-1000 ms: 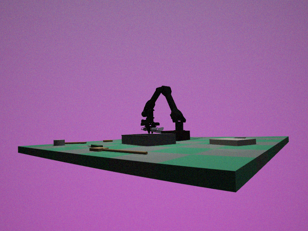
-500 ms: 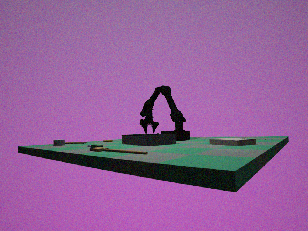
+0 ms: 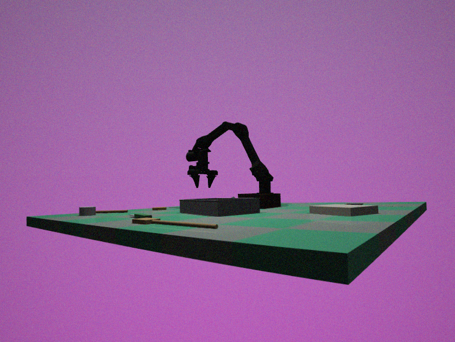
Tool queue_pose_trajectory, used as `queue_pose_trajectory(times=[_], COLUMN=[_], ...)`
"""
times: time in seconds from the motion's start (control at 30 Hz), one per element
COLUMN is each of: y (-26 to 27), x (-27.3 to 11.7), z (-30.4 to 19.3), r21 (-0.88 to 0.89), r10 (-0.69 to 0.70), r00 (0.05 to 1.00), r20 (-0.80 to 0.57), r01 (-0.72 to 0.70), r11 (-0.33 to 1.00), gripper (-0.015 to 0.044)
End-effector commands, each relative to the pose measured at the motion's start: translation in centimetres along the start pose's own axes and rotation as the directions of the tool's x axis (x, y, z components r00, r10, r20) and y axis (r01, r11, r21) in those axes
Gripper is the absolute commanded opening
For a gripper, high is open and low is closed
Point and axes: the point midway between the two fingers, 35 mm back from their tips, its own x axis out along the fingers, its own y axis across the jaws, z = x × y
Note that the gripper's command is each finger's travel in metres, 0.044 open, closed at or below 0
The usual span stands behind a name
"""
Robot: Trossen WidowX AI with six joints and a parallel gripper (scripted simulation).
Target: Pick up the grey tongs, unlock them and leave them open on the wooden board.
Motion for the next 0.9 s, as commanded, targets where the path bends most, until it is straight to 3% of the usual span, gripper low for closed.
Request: queue_pose_trajectory(times=[0.0,0.2,0.87], y=[0.0,0.0,0.0], x=[-0.8,-5.0,-5.0], z=[-0.1,-0.4,-0.4], r21=[0.015,-0.005,-0.005], r10=[-0.001,0.0,0.0], r00=[1.0,1.0,1.0], r20=[-0.004,0.003,0.003], r01=[0.002,0.0,0.0], r11=[1.0,1.0,1.0], gripper=[0.044,0.044,0.044])
